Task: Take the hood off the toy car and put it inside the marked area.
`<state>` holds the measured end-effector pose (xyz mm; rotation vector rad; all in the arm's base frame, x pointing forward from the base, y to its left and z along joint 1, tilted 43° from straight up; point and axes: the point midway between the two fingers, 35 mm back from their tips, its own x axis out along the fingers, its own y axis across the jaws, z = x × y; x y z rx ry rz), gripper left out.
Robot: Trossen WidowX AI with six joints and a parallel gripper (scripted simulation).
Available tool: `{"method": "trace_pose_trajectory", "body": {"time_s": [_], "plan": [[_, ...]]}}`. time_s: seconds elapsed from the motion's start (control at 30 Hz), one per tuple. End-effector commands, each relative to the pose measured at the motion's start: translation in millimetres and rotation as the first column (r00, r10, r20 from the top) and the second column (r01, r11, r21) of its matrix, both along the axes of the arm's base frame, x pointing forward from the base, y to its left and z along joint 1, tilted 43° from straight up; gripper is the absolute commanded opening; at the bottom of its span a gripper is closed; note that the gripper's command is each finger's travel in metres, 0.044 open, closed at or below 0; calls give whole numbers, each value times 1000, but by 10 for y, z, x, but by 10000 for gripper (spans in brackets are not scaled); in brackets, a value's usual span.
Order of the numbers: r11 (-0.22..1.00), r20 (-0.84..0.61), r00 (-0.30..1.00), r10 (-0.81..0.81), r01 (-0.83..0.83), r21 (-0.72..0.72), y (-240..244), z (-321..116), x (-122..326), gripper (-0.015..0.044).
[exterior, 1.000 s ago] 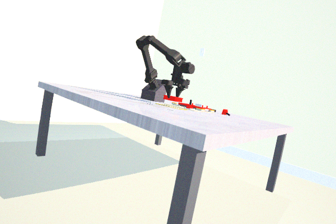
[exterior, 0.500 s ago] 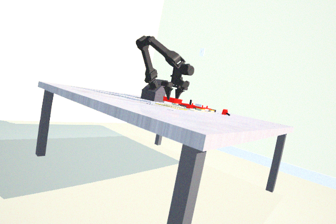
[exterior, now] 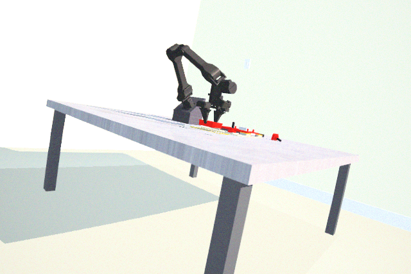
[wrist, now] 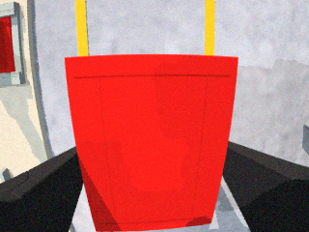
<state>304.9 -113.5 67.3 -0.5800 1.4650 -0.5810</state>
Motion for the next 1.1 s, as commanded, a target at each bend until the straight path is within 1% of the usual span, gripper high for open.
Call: {"method": "trace_pose_trajectory", "body": {"time_s": [0.0, 1.07], "plan": [[1000, -2, 1000, 3, -3, -5, -14, -11, 3, 0], [1000, -2, 1000, 3, -3, -5, -123, -125, 6, 0]]}}
